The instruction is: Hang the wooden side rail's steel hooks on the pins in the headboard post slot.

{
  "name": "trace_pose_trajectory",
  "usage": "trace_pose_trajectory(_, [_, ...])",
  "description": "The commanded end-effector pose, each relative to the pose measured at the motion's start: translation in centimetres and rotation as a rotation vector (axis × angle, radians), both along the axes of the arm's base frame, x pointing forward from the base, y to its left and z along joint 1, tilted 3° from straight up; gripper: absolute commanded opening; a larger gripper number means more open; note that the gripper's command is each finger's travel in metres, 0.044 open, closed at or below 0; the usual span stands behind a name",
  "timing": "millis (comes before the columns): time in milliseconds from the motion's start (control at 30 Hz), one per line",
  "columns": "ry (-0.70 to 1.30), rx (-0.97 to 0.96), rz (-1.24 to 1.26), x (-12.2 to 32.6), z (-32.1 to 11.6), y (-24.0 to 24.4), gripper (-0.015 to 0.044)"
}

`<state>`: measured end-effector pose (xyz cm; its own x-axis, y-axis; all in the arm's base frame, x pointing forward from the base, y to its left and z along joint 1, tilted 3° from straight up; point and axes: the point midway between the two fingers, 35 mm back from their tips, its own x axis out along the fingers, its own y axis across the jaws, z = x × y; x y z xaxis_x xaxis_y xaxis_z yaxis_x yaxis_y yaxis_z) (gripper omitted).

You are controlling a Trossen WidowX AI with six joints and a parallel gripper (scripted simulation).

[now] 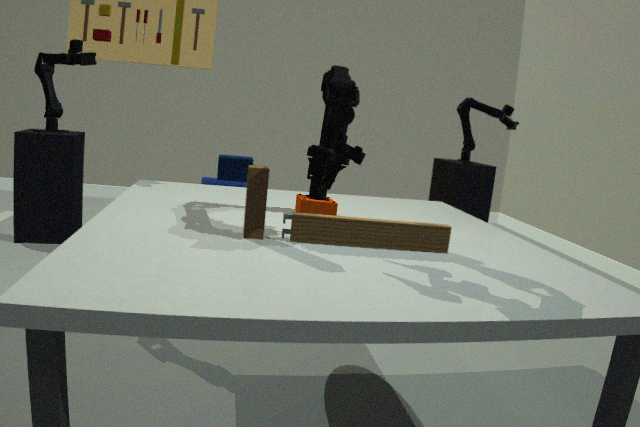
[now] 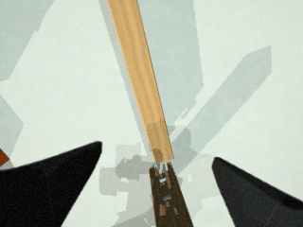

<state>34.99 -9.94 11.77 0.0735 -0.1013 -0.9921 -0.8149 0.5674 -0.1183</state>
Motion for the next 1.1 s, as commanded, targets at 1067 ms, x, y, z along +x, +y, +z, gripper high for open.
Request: trace_pose_trajectory(1067, [0.073,0.123,0.393,1.1,-5.6,1.0,0.0440])
